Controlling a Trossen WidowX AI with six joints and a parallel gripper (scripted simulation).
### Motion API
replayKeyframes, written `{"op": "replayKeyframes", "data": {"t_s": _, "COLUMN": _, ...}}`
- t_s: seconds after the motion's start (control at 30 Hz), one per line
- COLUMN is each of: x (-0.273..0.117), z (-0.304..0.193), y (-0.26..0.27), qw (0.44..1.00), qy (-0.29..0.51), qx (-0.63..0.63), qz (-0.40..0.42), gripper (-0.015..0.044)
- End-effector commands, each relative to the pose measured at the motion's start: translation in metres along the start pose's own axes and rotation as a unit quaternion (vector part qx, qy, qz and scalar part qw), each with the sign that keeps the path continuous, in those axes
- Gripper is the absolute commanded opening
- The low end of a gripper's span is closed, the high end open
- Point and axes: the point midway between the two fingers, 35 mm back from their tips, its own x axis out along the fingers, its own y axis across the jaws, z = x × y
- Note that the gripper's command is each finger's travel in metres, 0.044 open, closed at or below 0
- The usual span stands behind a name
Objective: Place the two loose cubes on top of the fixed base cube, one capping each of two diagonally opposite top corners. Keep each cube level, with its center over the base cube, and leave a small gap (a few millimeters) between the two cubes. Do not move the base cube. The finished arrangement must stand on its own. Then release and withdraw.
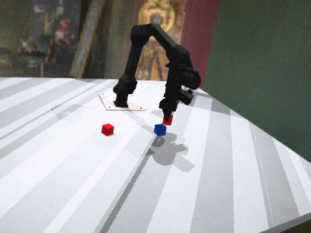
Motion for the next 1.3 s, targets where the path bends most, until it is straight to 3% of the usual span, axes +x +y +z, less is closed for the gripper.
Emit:
{"op": "replayKeyframes", "data": {"t_s": 0.0, "x": 0.0089, "z": -0.0011, "y": 0.0003, "qw": 1.0, "qy": 0.004, "qx": 0.002, "qz": 0.001, "gripper": 0.0105}}
{"op": "replayKeyframes", "data": {"t_s": 0.97, "x": 0.017, "z": -0.0014, "y": 0.0005, "qw": 1.0, "qy": 0.004, "qx": 0.001, "qz": 0.001, "gripper": 0.0105}}
{"op": "replayKeyframes", "data": {"t_s": 1.1, "x": 0.017, "z": -0.0014, "y": 0.0005, "qw": 1.0, "qy": 0.004, "qx": 0.001, "qz": 0.001, "gripper": 0.0205}}
{"op": "replayKeyframes", "data": {"t_s": 1.27, "x": 0.017, "z": -0.0014, "y": 0.0005, "qw": 1.0, "qy": 0.004, "qx": 0.001, "qz": 0.001, "gripper": 0.0205}}
